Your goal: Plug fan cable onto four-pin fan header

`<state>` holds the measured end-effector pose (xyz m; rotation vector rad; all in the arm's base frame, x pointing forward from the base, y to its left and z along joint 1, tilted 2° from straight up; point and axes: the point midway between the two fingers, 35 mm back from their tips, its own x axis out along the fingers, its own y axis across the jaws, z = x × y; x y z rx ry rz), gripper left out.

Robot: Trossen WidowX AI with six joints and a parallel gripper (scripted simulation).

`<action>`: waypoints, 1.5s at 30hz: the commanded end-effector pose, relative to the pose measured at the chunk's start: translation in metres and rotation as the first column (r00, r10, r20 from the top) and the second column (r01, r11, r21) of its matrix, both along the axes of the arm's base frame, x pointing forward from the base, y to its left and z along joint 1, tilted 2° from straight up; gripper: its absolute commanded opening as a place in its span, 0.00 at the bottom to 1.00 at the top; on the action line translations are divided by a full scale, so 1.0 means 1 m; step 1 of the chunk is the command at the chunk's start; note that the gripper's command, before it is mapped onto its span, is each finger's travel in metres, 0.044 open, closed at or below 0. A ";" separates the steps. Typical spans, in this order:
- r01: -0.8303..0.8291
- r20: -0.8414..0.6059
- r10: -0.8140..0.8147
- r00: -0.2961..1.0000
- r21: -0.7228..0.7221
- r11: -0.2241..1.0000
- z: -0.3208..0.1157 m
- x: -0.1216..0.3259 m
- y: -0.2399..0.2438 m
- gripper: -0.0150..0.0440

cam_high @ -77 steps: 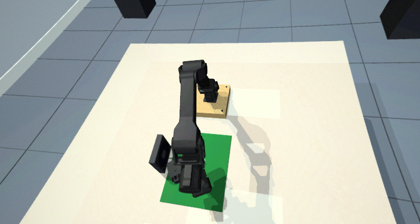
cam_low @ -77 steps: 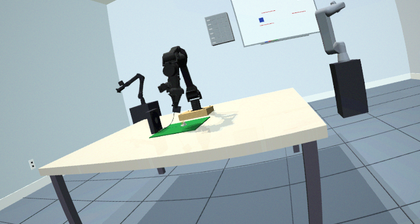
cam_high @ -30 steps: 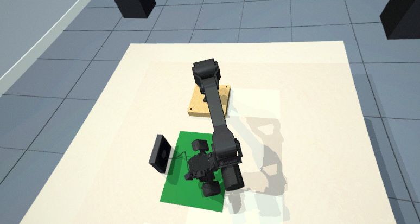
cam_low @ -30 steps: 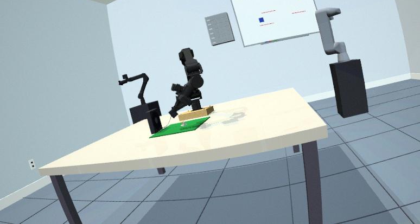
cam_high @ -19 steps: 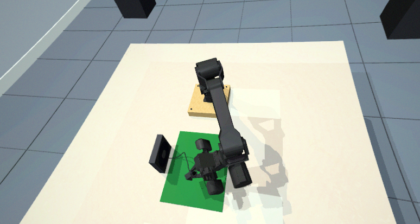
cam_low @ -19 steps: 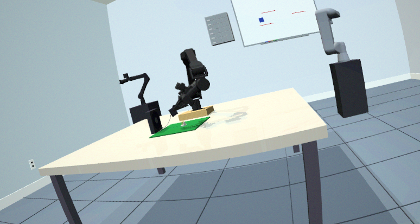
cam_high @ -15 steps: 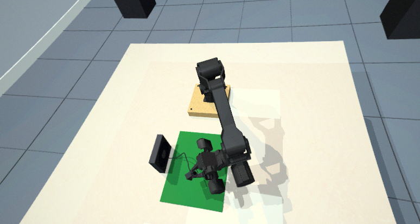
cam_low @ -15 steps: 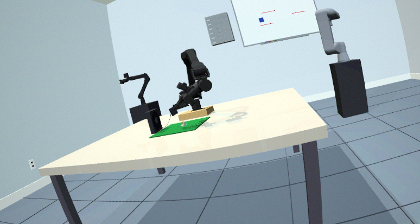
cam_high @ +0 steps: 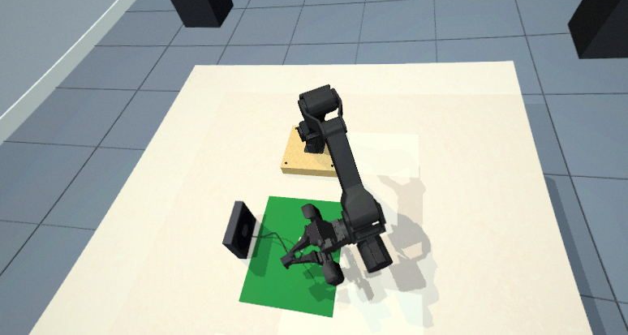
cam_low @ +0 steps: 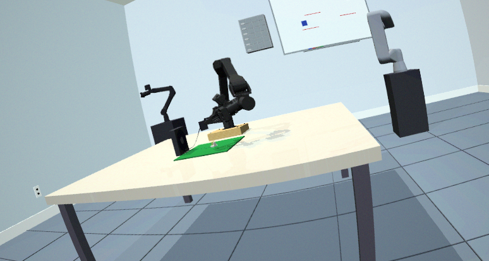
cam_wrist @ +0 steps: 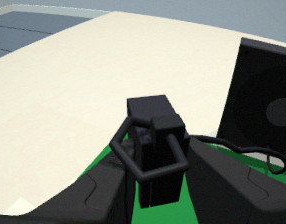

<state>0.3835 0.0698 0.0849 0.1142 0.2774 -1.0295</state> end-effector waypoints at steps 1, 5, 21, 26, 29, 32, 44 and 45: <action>-0.015 0.034 0.017 0.999 -0.037 0.999 0.001 -0.003 0.003 0.25; -0.030 0.070 0.035 0.997 -0.068 0.997 0.003 -0.005 0.006 0.25; -0.026 0.059 0.029 0.998 -0.051 0.998 0.010 -0.004 0.006 0.25; -0.025 0.061 0.029 0.998 -0.053 0.998 0.013 -0.004 0.006 0.25; -0.025 0.061 0.029 0.998 -0.053 0.998 0.013 -0.004 0.006 0.25; -0.025 0.062 0.029 0.998 -0.053 0.998 0.012 -0.004 0.006 0.25; -0.025 0.063 0.028 0.998 -0.052 0.998 0.003 -0.006 0.008 0.25; -0.025 0.063 0.028 0.998 -0.052 0.998 0.002 -0.007 0.008 0.25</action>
